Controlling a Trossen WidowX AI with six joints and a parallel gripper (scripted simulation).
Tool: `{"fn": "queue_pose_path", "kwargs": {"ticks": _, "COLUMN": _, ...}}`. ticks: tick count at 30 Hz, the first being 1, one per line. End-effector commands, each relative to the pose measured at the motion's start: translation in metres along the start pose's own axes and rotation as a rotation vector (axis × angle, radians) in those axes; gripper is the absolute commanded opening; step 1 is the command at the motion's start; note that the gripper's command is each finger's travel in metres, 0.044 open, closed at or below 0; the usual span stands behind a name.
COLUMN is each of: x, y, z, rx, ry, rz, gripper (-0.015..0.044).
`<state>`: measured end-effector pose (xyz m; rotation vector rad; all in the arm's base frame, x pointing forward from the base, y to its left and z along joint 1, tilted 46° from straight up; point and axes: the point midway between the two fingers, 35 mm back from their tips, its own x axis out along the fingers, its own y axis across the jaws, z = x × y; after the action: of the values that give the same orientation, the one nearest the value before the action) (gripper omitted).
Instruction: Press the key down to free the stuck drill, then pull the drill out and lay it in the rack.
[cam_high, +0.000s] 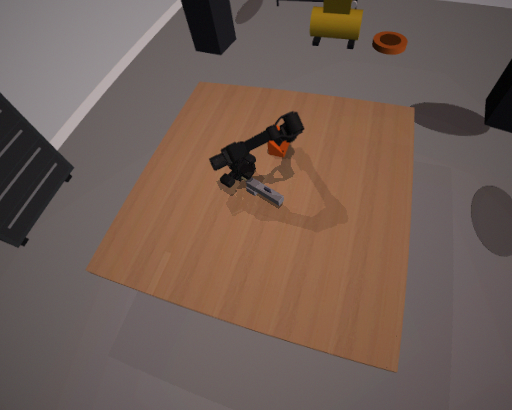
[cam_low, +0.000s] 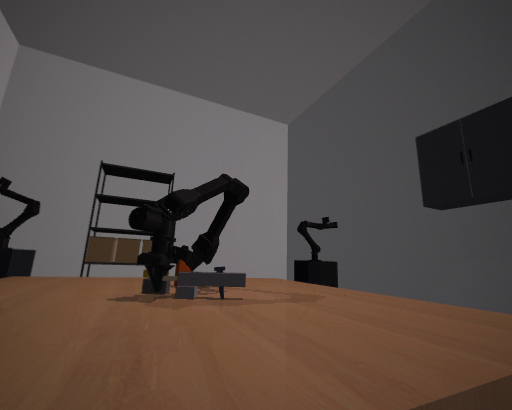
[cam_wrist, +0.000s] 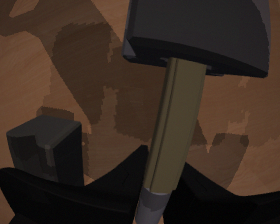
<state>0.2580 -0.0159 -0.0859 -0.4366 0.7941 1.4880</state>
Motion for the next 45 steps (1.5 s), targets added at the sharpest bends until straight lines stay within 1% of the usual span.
{"fn": "queue_pose_path", "kwargs": {"ticks": 1, "x": 0.000, "y": 0.000, "z": -0.005, "rx": -0.001, "ry": 0.003, "rz": -0.003, "gripper": 0.0000}}
{"fn": "queue_pose_path", "kwargs": {"ticks": 45, "x": -0.004, "y": -0.002, "z": -0.064, "rx": -0.002, "ry": 0.008, "rz": -0.005, "gripper": 0.0000}}
